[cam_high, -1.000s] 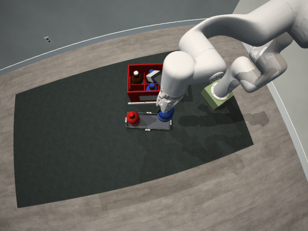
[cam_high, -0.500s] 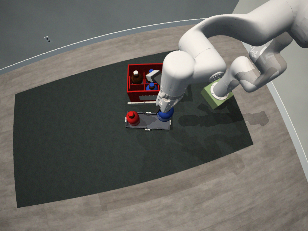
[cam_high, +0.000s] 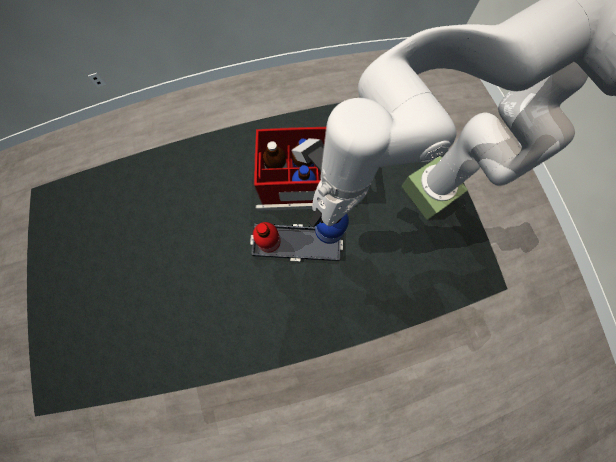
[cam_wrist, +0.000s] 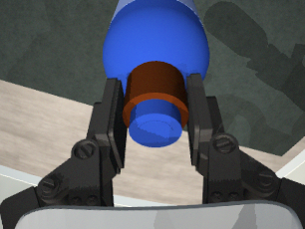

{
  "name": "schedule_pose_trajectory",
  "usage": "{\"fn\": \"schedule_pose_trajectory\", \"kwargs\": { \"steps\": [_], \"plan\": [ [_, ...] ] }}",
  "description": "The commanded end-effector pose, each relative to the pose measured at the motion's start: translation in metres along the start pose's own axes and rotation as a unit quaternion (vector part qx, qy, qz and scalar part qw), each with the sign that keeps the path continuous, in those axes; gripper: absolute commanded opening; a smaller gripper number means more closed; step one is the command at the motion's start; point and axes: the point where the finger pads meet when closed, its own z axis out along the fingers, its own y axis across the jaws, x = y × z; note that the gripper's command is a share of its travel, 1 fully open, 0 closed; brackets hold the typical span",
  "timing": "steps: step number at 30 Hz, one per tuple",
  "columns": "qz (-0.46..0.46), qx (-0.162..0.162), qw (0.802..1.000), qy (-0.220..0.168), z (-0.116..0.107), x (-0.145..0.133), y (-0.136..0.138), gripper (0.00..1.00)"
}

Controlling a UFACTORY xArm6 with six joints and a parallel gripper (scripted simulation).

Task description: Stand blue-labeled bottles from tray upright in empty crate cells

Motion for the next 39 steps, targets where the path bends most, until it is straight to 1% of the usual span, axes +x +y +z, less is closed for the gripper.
{"fn": "schedule_pose_trajectory", "kwargs": {
  "steps": [1,12,39],
  "plan": [
    [0.000,0.002,1.000,0.001,-0.007,0.000,-0.001,0.00],
    [0.000,0.002,1.000,0.001,-0.017,0.000,-0.001,0.00],
    [0.000,0.002,1.000,0.001,-0.018,0.000,-0.001,0.00]
  ]
}}
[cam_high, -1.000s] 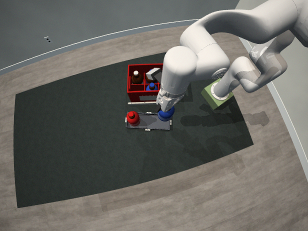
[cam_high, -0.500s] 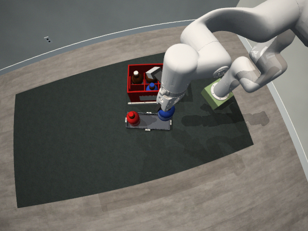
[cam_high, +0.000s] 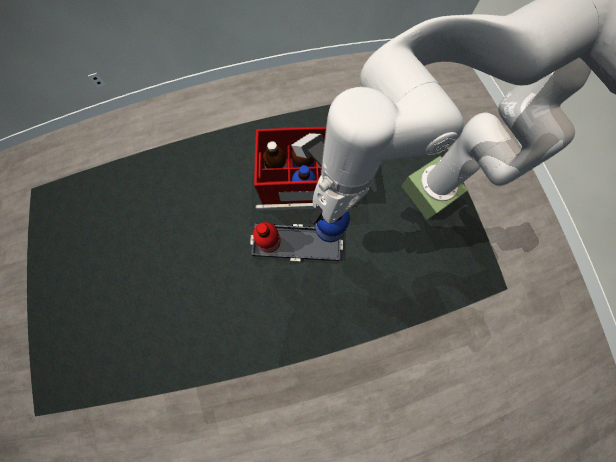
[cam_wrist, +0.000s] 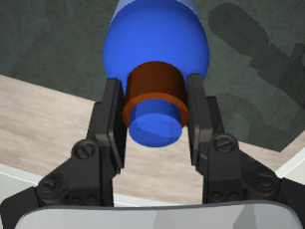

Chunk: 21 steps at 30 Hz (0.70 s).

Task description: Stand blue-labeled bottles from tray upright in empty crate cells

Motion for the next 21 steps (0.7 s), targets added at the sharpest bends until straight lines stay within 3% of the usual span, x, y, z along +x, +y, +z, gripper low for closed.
{"fn": "schedule_pose_trajectory", "kwargs": {
  "steps": [1,21],
  "plan": [
    [0.000,0.002,1.000,0.001,-0.0019,0.0005,-0.0011,0.00],
    [0.000,0.002,1.000,0.001,-0.0019,0.0064,-0.0010,0.00]
  ]
}}
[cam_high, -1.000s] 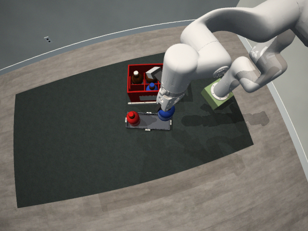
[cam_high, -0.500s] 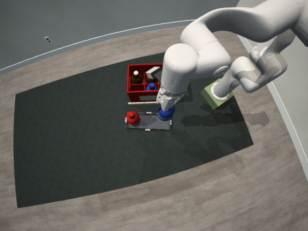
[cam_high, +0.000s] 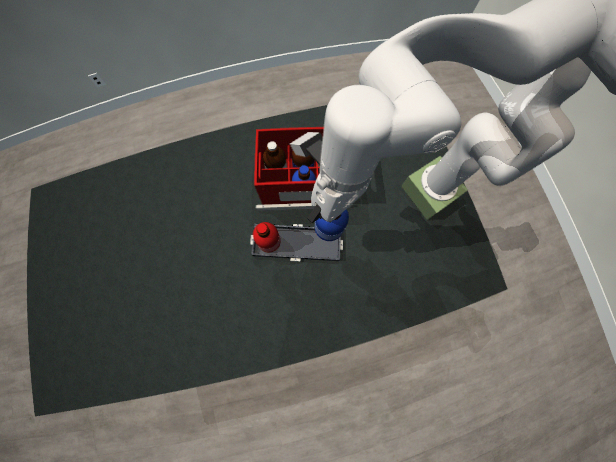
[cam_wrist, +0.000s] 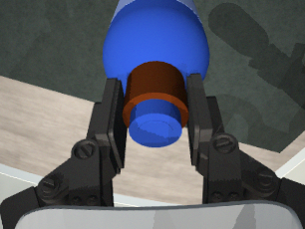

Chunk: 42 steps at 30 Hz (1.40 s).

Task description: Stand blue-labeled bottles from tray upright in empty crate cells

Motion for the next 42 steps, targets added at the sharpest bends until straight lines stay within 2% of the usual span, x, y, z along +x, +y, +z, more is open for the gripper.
{"fn": "schedule_pose_trajectory", "kwargs": {
  "steps": [1,22,42],
  "plan": [
    [0.000,0.002,1.000,0.001,-0.002,0.003,-0.001,0.00],
    [0.000,0.002,1.000,0.001,-0.002,0.021,-0.001,0.00],
    [0.000,0.002,1.000,0.001,-0.002,0.053,0.000,0.00]
  ]
}}
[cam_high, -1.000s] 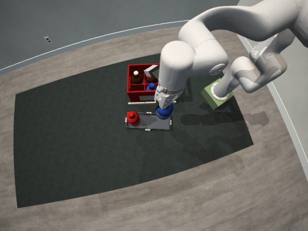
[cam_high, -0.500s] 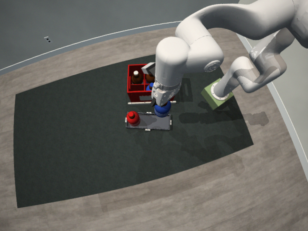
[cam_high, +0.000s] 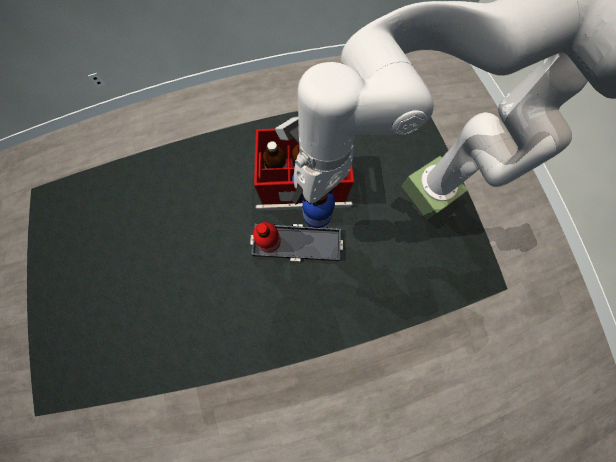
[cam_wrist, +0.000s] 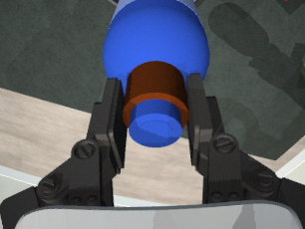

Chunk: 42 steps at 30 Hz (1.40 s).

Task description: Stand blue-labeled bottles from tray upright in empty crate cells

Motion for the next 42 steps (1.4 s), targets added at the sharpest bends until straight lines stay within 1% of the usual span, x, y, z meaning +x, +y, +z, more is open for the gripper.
{"fn": "schedule_pose_trajectory", "kwargs": {
  "steps": [1,12,14,29,31,42],
  "plan": [
    [0.000,0.002,1.000,0.001,-0.002,0.010,-0.001,0.00],
    [0.000,0.002,1.000,0.001,-0.002,0.037,-0.001,0.00],
    [0.000,0.002,1.000,0.001,-0.002,0.037,-0.001,0.00],
    [0.000,0.002,1.000,0.001,-0.002,0.079,0.000,0.00],
    [0.000,0.002,1.000,0.001,-0.002,0.079,0.000,0.00],
    [0.000,0.002,1.000,0.001,-0.002,0.109,0.000,0.00]
  ]
}}
